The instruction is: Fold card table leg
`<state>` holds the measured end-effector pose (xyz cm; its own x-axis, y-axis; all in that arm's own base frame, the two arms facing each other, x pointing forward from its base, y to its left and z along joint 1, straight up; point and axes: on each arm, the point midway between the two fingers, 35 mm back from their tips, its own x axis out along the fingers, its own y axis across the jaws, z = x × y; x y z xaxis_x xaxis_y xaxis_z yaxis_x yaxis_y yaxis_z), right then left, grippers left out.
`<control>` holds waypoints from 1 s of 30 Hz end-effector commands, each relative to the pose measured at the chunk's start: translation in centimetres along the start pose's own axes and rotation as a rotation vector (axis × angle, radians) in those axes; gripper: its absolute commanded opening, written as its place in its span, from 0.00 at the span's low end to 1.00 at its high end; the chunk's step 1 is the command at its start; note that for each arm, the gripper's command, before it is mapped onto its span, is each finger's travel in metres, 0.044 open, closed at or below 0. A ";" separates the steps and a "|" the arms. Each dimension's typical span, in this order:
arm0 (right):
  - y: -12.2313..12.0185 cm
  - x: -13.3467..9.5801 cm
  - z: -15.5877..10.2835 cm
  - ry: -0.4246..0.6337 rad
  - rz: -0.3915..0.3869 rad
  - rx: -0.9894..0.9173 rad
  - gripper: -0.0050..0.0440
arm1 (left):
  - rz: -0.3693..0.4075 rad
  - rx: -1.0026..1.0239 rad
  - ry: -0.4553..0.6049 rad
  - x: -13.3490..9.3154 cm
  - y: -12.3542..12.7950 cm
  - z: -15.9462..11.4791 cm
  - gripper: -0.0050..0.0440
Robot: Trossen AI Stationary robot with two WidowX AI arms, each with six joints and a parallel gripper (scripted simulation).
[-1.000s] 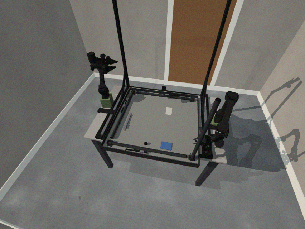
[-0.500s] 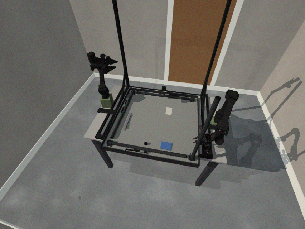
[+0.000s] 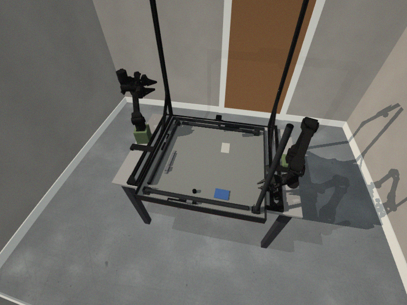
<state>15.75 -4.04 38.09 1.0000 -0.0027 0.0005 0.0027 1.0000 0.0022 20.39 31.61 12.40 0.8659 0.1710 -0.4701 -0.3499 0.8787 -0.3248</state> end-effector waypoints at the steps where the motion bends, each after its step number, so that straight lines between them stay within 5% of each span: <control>1: 0.0 0.0 0.0 0.001 0.003 -0.002 0.92 | 0.028 0.053 -0.014 -0.2 -0.4 0.2 0.10; 30: 0.0 0.0 0.0 0.001 0.003 -0.002 0.92 | 0.096 0.212 -0.074 -0.7 -2.3 -0.2 0.10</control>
<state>15.75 -4.04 38.09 1.0000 -0.0027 0.0005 0.0027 1.0000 0.0021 20.45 29.48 12.91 0.8631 0.2548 -0.4361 -0.3512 0.9233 -0.1556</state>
